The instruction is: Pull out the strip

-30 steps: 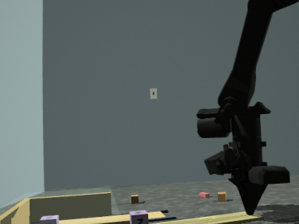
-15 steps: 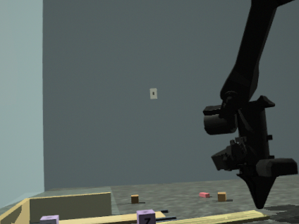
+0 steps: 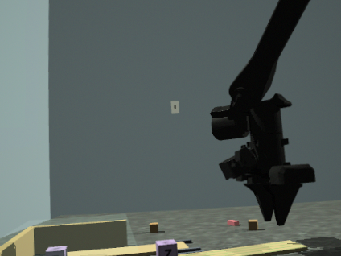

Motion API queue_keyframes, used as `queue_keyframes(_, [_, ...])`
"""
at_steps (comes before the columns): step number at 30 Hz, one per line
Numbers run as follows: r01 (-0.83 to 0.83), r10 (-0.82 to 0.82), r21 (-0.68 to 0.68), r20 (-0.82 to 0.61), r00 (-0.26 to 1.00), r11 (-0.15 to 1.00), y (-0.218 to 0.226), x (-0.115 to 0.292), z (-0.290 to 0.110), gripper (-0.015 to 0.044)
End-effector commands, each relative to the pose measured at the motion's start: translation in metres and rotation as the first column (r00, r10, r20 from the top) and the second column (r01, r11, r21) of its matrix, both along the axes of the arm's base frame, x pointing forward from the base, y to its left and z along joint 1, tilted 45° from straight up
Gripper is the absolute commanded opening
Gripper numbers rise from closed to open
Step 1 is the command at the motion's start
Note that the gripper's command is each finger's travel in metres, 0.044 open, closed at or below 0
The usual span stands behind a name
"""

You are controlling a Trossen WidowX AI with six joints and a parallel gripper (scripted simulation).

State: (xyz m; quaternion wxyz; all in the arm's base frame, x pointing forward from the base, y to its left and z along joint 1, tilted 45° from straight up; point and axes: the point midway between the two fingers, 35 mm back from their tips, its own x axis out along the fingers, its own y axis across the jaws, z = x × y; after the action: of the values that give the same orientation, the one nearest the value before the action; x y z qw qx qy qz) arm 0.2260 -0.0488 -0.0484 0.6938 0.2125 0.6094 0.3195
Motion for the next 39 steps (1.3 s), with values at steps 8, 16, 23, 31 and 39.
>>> queue_keyframes(8, [0.002, -0.002, 0.003, 0.003, 1.000, 1.000, 0.002, 0.039, 0.011, 0.0440])
queue_keyframes(16, [0.002, -0.002, 0.003, 0.005, 1.000, 1.000, 0.003, 0.066, 0.019, 0.0440])
queue_keyframes(23, [0.002, -0.002, 0.003, 0.006, 1.000, 1.000, 0.004, 0.090, 0.027, 0.0440])
queue_keyframes(31, [0.002, -0.002, 0.004, 0.007, 1.000, 1.000, 0.005, 0.117, 0.035, 0.0440])
queue_keyframes(39, [0.002, -0.002, 0.004, 0.008, 1.000, 1.000, 0.007, 0.144, 0.043, 0.0440])
